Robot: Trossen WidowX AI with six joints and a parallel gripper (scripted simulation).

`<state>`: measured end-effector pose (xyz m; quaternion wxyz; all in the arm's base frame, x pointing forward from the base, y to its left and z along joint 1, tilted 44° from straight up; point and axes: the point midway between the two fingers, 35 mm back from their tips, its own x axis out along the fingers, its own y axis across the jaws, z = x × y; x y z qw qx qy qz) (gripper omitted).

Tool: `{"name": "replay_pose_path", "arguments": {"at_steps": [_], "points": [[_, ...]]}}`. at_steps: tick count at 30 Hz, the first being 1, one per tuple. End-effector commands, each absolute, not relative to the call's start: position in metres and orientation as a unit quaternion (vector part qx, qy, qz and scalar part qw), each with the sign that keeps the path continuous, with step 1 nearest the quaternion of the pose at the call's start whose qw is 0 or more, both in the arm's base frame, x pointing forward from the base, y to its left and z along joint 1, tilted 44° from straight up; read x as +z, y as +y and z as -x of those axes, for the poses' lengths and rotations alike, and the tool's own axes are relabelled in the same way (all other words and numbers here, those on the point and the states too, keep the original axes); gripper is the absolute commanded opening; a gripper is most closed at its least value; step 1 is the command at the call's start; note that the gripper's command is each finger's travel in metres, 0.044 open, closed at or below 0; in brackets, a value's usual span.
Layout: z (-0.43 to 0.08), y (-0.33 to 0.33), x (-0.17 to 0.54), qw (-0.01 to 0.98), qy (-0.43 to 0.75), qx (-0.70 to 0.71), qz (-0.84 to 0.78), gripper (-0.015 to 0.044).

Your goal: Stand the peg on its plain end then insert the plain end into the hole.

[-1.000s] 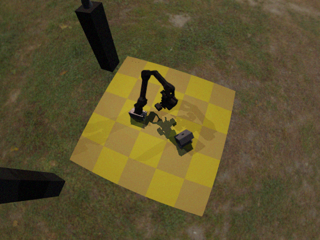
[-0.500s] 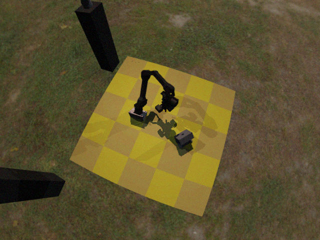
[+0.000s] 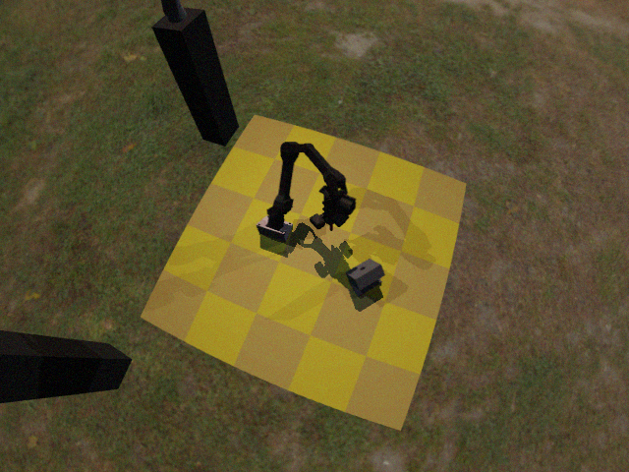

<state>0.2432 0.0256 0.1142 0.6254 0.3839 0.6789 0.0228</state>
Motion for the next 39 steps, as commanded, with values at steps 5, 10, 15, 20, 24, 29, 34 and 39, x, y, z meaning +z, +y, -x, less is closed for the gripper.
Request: {"name": "replay_pose_path", "arguments": {"at_steps": [5, 10, 15, 20, 24, 29, 34, 39], "points": [[-0.253, 0.019, 0.107, 0.647, 0.661, -0.001, -0.38, 0.0], [-0.259, 0.015, 0.104, 0.659, 0.65, -0.013, -0.378, 0.0], [-0.265, 0.012, 0.101, 0.671, 0.638, -0.026, -0.377, 0.0], [-0.271, 0.008, 0.098, 0.683, 0.625, -0.038, -0.377, 0.0], [-0.276, 0.005, 0.096, 0.692, 0.614, -0.047, -0.377, 0.0], [-0.282, 0.001, 0.094, 0.704, 0.599, -0.059, -0.377, 0.0], [-0.289, -0.003, 0.093, 0.715, 0.584, -0.071, -0.378, 0.0], [-0.295, -0.006, 0.092, 0.725, 0.568, -0.082, -0.38, 0.0]]}}
